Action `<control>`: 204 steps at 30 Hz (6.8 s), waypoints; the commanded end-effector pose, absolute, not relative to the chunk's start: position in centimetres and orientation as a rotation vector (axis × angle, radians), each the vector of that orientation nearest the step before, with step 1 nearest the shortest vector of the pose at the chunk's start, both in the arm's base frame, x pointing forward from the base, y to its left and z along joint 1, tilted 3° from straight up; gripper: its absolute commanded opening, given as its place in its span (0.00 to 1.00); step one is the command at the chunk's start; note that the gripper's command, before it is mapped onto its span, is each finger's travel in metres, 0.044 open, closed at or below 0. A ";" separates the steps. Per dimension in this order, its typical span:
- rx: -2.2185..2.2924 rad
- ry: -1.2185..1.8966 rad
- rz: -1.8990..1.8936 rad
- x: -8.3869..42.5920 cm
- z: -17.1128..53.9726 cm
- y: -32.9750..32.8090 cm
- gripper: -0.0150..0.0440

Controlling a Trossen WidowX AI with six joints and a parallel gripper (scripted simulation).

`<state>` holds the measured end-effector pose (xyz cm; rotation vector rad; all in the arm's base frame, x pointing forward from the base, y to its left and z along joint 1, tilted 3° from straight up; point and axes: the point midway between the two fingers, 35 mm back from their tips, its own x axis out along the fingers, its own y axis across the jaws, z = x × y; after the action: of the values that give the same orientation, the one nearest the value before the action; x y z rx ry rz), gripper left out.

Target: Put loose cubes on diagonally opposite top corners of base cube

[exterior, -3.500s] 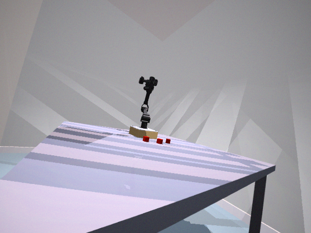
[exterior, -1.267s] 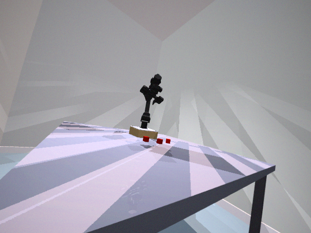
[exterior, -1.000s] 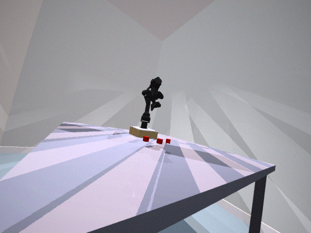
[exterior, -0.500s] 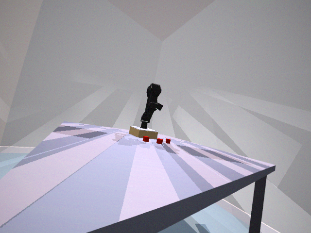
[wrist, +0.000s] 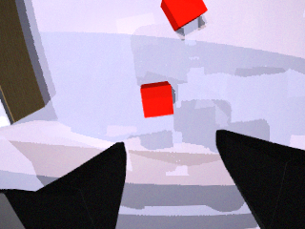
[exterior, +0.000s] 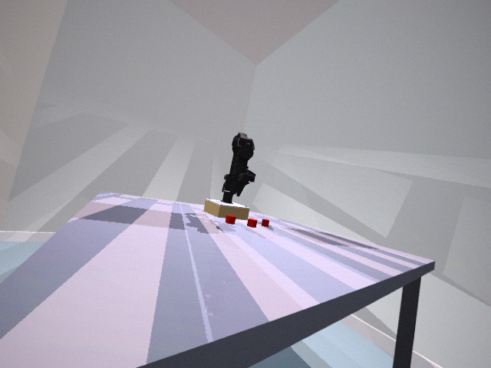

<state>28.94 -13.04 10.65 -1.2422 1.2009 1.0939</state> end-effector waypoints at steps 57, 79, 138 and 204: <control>-1.238 1.197 1.114 29.6 1.3 -13.3 0.43; -1.238 1.197 1.113 29.3 8.3 -13.1 0.43; -0.548 1.445 0.484 32.1 7.4 1.9 0.43; -0.215 1.491 0.181 31.1 3.0 9.2 0.43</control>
<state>31.15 9.26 3.11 -0.2116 1.4901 0.1845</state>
